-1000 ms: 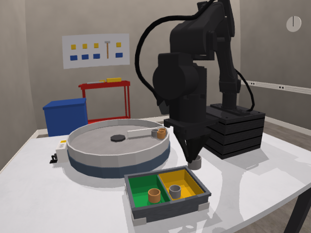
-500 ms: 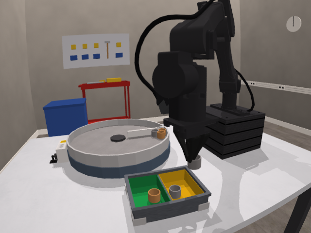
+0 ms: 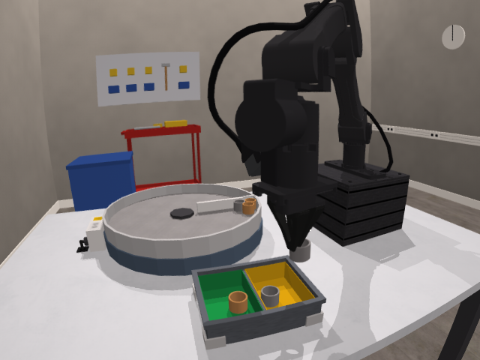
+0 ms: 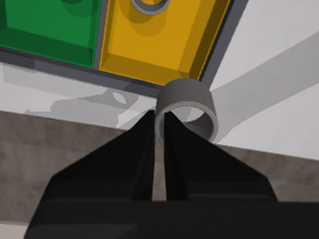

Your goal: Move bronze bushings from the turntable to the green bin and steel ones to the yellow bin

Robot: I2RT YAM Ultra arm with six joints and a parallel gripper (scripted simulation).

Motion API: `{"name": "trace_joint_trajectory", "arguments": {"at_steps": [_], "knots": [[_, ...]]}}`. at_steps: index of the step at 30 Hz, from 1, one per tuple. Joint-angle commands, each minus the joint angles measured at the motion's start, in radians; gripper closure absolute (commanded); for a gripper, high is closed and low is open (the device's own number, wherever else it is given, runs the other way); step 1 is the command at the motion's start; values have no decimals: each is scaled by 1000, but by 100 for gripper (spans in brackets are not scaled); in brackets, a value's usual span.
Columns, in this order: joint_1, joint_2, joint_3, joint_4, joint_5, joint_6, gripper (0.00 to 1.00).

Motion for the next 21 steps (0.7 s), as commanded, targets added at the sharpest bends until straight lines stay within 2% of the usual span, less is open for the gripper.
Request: {"name": "trace_joint_trajectory", "arguments": {"at_steps": [1,8,14,21], "knots": [[-4,-20,30,-18,14,6,100],[-4,-14,30,-16,14,5,100],[-5,21,-32,41,14,5,100],[-7,78,-87,151,14,3,100]]}}
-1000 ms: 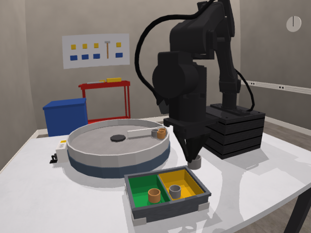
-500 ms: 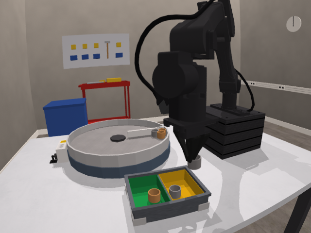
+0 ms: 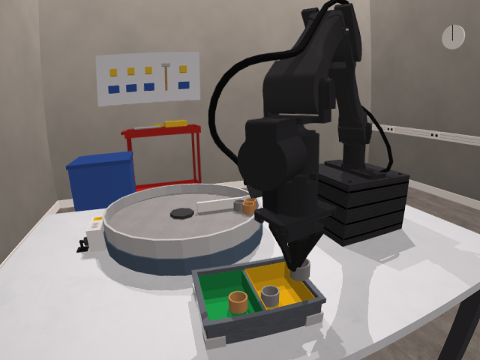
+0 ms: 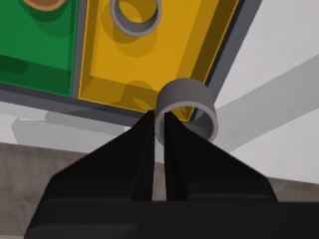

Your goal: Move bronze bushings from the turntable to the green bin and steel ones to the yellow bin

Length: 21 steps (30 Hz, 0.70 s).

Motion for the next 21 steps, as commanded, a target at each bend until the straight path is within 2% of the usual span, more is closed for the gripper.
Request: {"name": "trace_joint_trajectory", "arguments": {"at_steps": [1,3,4,21], "knots": [[-8,31,-12,67,14,3,100],[-8,41,2,77,15,3,100],[-8,7,-1,78,15,3,100],[-8,8,15,57,15,3,100]]}}
